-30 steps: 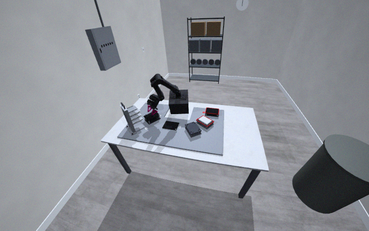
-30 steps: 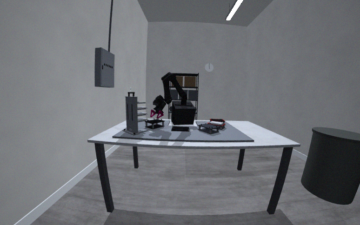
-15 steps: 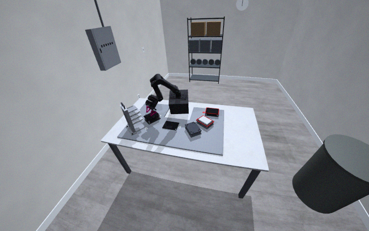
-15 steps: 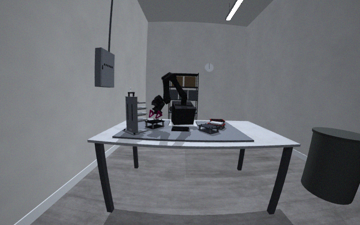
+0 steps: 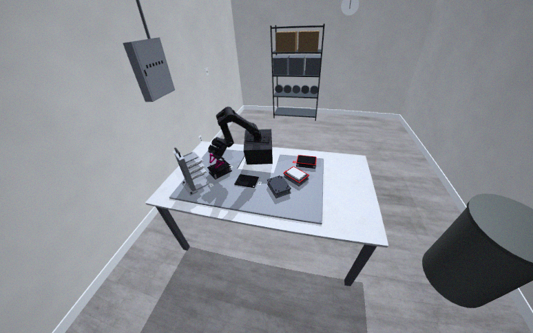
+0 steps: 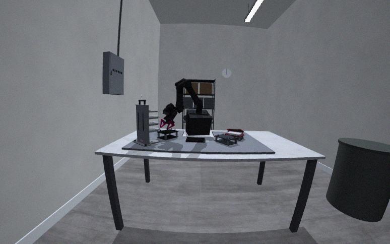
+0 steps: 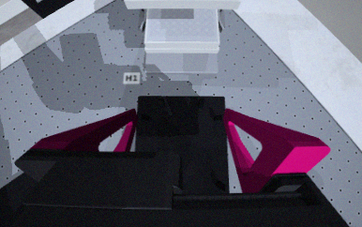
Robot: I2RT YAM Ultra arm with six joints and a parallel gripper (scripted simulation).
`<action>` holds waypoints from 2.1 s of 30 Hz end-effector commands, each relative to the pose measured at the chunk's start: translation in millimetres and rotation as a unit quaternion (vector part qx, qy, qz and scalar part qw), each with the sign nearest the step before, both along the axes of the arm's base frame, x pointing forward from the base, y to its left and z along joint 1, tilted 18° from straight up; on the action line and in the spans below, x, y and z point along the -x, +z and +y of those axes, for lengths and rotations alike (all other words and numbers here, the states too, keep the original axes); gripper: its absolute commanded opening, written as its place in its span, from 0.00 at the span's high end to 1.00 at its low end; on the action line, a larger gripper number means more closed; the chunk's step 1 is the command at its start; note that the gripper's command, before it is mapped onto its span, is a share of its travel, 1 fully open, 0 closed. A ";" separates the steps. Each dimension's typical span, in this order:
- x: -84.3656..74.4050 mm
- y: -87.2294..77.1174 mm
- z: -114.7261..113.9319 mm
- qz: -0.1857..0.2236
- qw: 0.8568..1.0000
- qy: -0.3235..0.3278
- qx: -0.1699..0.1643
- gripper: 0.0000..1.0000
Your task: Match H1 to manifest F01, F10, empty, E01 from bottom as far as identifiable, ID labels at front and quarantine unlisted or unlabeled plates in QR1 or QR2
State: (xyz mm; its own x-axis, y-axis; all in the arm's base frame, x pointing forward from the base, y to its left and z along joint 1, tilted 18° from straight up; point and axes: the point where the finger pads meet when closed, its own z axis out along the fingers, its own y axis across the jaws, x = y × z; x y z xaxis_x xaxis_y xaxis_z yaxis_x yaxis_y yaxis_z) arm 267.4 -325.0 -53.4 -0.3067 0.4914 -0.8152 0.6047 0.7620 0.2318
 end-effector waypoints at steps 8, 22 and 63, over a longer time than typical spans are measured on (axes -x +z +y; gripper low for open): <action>-6.7 5.7 -9.9 -0.002 1.000 -0.004 0.004 0.00; -18.5 9.2 -20.4 -0.002 1.000 -0.004 0.004 0.00; -54.7 19.9 -52.7 -0.003 1.000 -0.004 0.005 0.00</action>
